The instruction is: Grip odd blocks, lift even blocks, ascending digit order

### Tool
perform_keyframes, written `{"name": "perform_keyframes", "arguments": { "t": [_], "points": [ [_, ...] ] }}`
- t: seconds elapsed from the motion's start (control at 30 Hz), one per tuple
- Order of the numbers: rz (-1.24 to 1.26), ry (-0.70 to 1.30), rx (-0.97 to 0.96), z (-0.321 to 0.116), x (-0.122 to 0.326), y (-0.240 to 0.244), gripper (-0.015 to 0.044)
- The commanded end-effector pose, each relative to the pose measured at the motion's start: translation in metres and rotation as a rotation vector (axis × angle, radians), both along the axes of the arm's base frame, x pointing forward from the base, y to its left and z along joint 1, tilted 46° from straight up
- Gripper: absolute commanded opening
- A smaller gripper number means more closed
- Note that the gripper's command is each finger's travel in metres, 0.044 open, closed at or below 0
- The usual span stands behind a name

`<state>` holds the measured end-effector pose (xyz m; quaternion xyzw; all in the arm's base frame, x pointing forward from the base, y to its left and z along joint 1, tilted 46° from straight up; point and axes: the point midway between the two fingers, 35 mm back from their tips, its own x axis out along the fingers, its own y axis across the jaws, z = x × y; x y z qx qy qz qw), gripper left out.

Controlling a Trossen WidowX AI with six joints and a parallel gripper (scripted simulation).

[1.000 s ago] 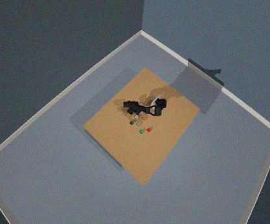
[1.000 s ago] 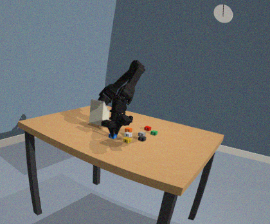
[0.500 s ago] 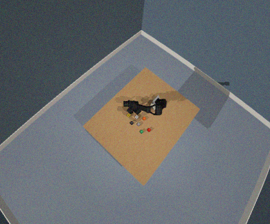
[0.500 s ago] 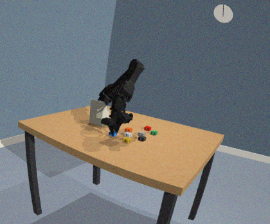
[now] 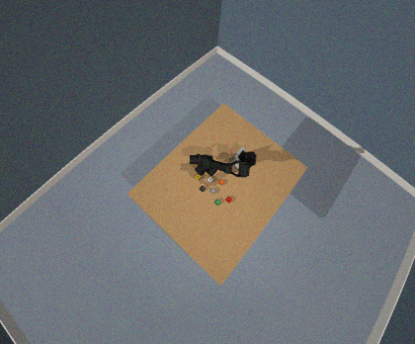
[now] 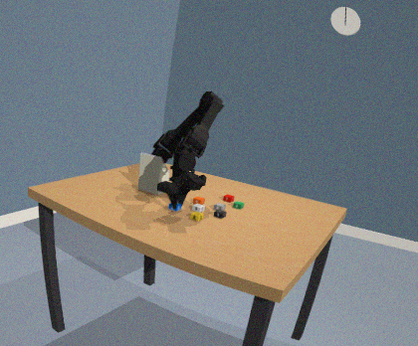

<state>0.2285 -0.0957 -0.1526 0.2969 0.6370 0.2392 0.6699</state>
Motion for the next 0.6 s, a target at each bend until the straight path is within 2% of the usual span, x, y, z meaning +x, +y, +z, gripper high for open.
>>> {"name": "perform_keyframes", "arguments": {
  "t": [0.0, 0.5, 0.57],
  "points": [
    [0.001, 0.001, 0.001, -0.0041, -0.0002, 0.0042, 0.0120],
    [0.001, 0.001, 0.002, -0.0094, 0.0003, 0.0096, 0.0120],
    [0.001, 0.001, 0.002, -0.0094, 0.0003, 0.0096, 0.0172]
  ]
}}
